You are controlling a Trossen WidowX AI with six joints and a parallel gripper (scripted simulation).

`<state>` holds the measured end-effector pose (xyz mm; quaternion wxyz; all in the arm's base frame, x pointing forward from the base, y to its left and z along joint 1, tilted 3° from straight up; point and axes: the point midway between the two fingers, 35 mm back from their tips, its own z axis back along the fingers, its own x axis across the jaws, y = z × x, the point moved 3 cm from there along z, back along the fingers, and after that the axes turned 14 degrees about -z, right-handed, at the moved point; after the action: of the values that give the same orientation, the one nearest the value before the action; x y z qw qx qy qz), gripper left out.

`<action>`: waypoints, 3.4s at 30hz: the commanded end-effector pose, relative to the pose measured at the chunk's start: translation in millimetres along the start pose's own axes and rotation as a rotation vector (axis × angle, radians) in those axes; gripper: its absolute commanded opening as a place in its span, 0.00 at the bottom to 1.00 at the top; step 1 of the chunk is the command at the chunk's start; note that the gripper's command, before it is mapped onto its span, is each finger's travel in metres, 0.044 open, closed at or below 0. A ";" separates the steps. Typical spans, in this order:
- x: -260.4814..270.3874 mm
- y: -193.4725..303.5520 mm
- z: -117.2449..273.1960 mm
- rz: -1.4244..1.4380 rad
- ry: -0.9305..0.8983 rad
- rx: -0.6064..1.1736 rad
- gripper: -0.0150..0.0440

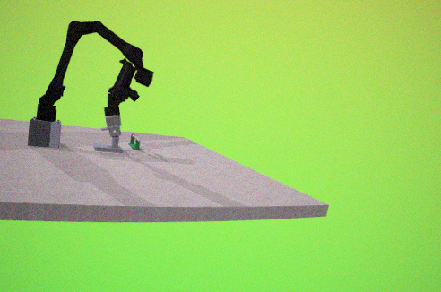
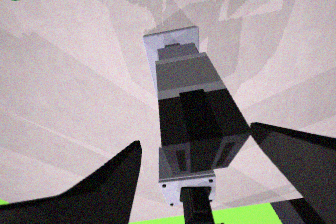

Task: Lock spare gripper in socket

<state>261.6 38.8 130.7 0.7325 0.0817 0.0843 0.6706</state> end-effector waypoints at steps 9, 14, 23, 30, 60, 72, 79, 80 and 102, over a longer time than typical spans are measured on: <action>-3.3 13.1 18.7 -0.002 0.002 0.010 1.00; -4.6 18.4 25.0 -0.004 0.003 0.018 1.00; -7.0 28.0 36.8 -0.008 0.005 0.032 1.00; -8.4 34.0 44.4 -0.009 0.002 0.019 1.00; -12.3 53.7 76.5 -0.009 -0.035 -0.148 1.00; 67.1 80.9 76.6 -0.008 -0.043 -0.143 0.60; 99.3 98.2 75.9 -0.007 -0.046 -0.138 0.56; 99.3 98.2 75.9 -0.007 -0.046 -0.138 0.56; 146.6 -67.0 39.1 1.321 0.325 -0.163 0.56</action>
<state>292.9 172.3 182.6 0.3764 -0.0137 0.0440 0.9253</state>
